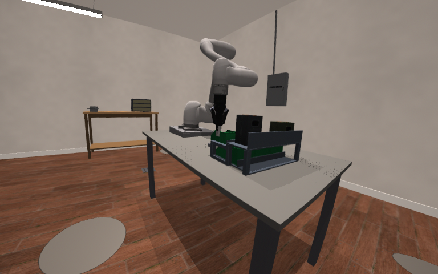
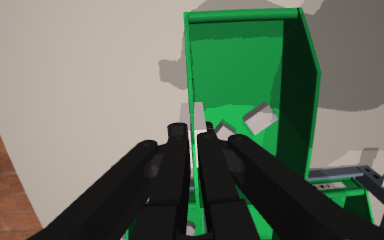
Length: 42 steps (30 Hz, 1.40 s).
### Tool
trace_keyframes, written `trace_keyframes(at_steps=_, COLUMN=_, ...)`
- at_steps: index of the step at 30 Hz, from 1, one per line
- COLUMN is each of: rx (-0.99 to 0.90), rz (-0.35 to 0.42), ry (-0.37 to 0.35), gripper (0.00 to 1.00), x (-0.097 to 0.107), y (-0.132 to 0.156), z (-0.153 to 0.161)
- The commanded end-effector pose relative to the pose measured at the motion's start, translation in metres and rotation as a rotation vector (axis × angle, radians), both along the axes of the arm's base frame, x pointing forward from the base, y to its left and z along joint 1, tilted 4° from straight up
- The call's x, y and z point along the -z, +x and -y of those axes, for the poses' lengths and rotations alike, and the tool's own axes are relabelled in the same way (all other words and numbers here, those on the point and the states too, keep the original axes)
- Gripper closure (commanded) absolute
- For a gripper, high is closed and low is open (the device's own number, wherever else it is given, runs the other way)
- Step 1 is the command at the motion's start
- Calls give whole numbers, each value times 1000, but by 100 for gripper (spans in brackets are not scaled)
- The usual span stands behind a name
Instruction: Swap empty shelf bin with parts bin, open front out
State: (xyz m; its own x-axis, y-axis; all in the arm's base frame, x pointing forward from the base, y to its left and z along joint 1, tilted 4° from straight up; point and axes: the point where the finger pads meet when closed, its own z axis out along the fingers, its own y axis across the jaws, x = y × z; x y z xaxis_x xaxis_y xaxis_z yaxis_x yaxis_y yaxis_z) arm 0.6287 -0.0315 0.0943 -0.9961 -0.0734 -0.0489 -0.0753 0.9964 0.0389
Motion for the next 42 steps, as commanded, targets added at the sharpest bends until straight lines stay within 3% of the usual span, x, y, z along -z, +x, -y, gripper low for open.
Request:
trace_keyframes(at_steps=1, rx=0, rz=0, ry=0, gripper=90, x=12, y=1, z=-1)
trace_keyframes(at_steps=14, rx=0, rz=0, ry=0, gripper=90, x=29, y=2, z=-1)
trace_keyframes(at_steps=42, rx=0, rz=0, ry=0, gripper=90, x=34, y=2, z=-1)
